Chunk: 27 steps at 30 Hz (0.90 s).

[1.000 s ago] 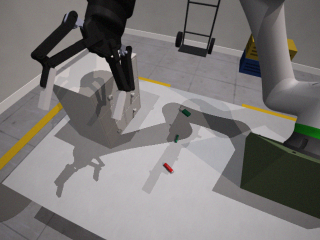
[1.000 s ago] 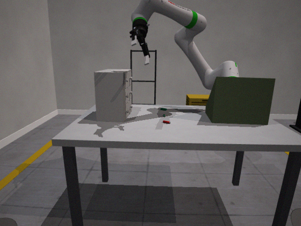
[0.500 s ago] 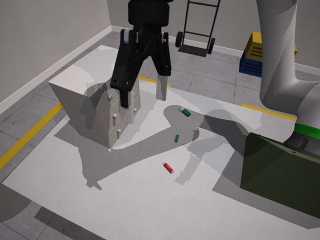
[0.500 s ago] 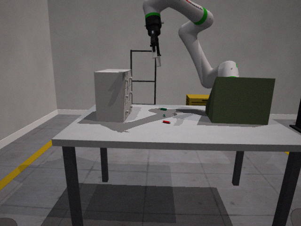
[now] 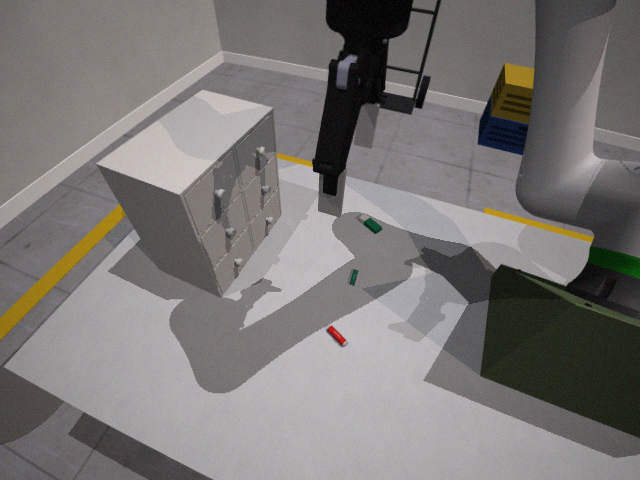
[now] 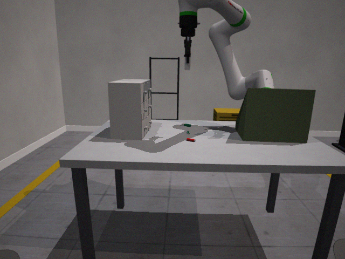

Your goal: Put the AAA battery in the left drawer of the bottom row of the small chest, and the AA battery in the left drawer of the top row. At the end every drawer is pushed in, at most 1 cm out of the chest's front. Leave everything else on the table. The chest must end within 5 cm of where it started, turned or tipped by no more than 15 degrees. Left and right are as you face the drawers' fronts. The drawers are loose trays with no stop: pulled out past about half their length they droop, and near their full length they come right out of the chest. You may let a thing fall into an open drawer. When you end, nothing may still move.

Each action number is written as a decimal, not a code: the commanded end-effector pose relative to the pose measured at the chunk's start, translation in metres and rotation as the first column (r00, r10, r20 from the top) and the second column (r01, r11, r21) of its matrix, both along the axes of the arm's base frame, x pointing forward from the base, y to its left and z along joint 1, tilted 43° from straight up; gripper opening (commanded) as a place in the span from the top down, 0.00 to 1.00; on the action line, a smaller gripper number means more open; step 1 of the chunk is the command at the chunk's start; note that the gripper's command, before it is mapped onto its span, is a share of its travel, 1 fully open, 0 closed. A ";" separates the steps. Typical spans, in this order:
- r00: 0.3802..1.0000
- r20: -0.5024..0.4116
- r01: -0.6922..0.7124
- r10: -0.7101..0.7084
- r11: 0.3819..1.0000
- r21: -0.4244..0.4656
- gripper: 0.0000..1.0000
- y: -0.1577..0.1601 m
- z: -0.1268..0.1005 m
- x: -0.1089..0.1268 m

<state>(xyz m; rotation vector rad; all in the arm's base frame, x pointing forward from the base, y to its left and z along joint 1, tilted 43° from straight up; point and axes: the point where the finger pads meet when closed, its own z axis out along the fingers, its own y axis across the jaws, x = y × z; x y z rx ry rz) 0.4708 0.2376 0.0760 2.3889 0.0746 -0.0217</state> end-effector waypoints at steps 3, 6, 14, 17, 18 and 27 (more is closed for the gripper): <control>1.000 0.002 -0.005 0.005 1.000 -0.005 0.00 -0.001 0.001 -0.001; 1.000 0.002 -0.005 0.005 1.000 -0.005 0.00 -0.001 0.001 -0.001; 0.999 0.030 0.022 -0.022 1.000 -0.006 0.00 -0.056 -0.059 0.006; 0.999 0.036 0.030 -0.030 1.000 -0.005 0.00 -0.074 -0.077 0.006; 0.999 0.036 0.030 -0.030 1.000 -0.005 0.00 -0.074 -0.077 0.006; 0.998 0.044 0.035 -0.035 0.999 -0.002 0.00 -0.095 -0.097 0.004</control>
